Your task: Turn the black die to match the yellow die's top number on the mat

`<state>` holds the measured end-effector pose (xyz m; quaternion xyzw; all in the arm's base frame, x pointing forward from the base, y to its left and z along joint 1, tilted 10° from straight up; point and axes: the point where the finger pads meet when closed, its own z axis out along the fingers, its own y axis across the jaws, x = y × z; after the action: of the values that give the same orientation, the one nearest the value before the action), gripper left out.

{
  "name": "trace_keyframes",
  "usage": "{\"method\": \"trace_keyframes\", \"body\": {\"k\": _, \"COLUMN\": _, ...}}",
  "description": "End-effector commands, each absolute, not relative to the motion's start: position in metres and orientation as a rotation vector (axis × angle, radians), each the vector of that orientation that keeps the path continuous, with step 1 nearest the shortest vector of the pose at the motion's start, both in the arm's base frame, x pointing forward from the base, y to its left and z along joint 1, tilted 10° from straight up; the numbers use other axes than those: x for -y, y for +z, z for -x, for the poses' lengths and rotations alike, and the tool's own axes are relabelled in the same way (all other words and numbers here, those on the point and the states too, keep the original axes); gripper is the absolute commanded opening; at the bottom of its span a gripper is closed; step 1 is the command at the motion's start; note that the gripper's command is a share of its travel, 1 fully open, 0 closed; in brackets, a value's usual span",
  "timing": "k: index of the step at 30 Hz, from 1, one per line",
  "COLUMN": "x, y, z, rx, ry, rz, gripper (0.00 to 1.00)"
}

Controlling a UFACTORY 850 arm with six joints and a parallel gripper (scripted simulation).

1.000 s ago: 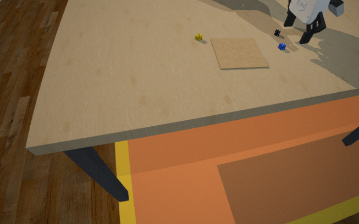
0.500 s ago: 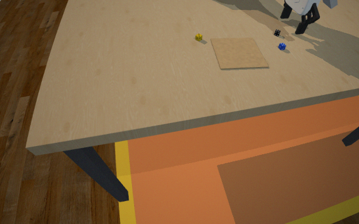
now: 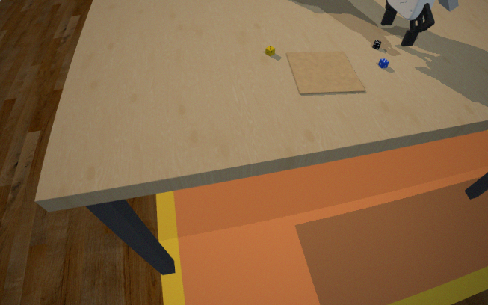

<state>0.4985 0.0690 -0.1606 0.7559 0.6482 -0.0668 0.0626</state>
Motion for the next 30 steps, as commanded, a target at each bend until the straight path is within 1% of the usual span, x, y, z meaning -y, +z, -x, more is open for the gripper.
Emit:
{"method": "trace_keyframes", "body": {"k": 1, "x": -0.069, "y": -0.160, "z": -0.499, "rx": -1.959, "ry": -0.199, "rz": -2.284, "gripper": 1.00}}
{"method": "trace_keyframes", "body": {"k": 23, "x": -0.069, "y": -0.159, "z": -0.499, "rx": -1.959, "ry": -0.199, "rz": -2.284, "gripper": 1.00}}
{"method": "trace_keyframes", "body": {"k": 30, "x": -0.075, "y": -0.132, "z": -0.500, "rx": -1.959, "ry": -0.199, "rz": -2.284, "gripper": 1.00}}
